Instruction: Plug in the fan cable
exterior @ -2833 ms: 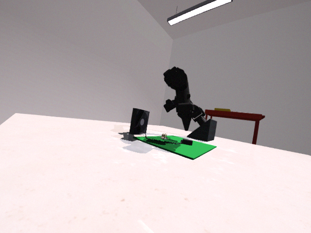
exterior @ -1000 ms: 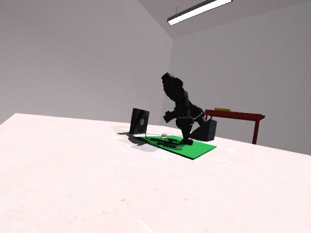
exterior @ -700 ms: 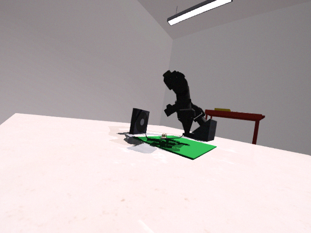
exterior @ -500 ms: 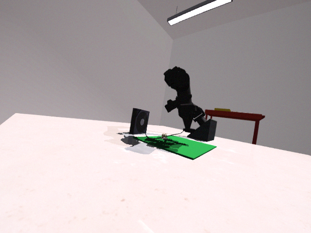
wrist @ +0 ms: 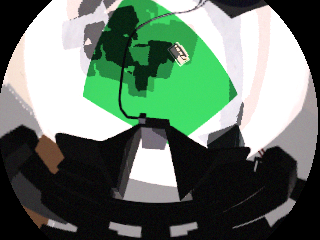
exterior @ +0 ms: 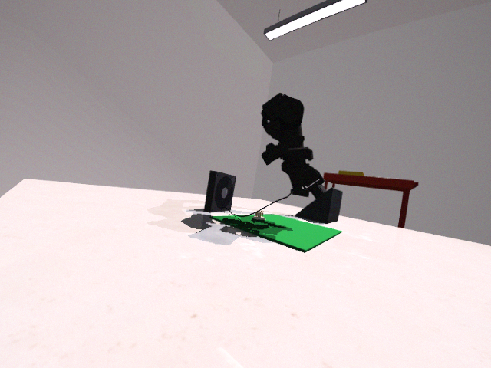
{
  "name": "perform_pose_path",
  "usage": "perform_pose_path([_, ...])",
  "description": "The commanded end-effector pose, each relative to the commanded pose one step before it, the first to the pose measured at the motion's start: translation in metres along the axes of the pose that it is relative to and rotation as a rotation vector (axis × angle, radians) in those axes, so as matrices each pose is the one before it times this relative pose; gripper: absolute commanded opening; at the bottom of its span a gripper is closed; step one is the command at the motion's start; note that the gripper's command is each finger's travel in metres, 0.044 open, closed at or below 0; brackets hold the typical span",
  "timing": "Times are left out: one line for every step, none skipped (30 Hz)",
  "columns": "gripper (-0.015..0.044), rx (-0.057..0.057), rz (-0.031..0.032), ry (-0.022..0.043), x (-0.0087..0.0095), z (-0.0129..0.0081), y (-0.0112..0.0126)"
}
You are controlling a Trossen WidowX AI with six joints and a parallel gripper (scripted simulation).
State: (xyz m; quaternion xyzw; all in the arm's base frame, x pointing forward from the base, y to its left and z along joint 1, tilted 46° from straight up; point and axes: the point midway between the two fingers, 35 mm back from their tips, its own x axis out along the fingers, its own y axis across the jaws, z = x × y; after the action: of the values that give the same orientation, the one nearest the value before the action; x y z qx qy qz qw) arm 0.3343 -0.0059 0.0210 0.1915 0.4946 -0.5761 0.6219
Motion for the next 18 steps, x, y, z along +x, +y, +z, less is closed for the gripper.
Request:
perform_pose_path([0.0000, -0.0952, -0.00362, -0.01662, -0.00234, 0.00584, -0.00751])
perform_pose_path([0.0000, -0.0343, -0.00057, -0.00531, -0.00052, 0.00140, -0.00228])
perform_pose_path([0.0000, -0.0343, -0.00077, -0.00528, -0.00050, 0.00130, -0.00233])
perform_pose_path([0.0000, -0.0343, -0.00098, -0.00525, -0.00048, 0.00121, -0.00238])
perform_pose_path([0.0000, -0.0343, -0.00118, -0.00521, -0.00046, 0.00111, -0.00243])
perform_pose_path([0.0000, -0.0343, -0.00139, -0.00516, -0.00044, 0.00101, -0.00247])
perform_pose_path([0.0000, -0.0343, -0.00159, -0.00510, -0.00043, 0.00091, -0.00251])
perform_pose_path([0.0000, -0.0343, -0.00178, -0.00504, -0.00041, 0.00081, -0.00254])
perform_pose_path([0.0000, -0.0343, -0.00198, -0.00497, -0.00039, 0.00071, -0.00257])
perform_pose_path([0.0000, -0.0343, -0.00217, -0.00489, -0.00037, 0.00061, -0.00259])
perform_pose_path([0.0000, -0.0343, -0.00236, -0.00480, -0.00036, 0.00050, -0.00261])
perform_pose_path([0.0000, -0.0343, -0.00255, -0.00471, -0.00034, 0.00039, -0.00263])
perform_pose_path([0.0000, -0.0343, -0.00273, -0.00460, -0.00032, 0.00029, -0.00264])
perform_pose_path([0.0000, -0.0343, -0.00291, -0.00449, -0.00031, 0.00018, -0.00265])
perform_pose_path([0.0000, -0.0343, -0.00308, -0.00438, -0.00029, 0.00007, -0.00265])
perform_pose_path([0.0000, -0.0343, -0.00325, -0.00426, -0.00027, -0.00003, -0.00265])
perform_pose_path([0.0000, -0.0343, -0.00342, -0.00413, -0.00026, -0.00014, -0.00264])
perform_pose_path([0.0000, -0.0343, -0.00358, -0.00399, -0.00024, -0.00025, -0.00263])
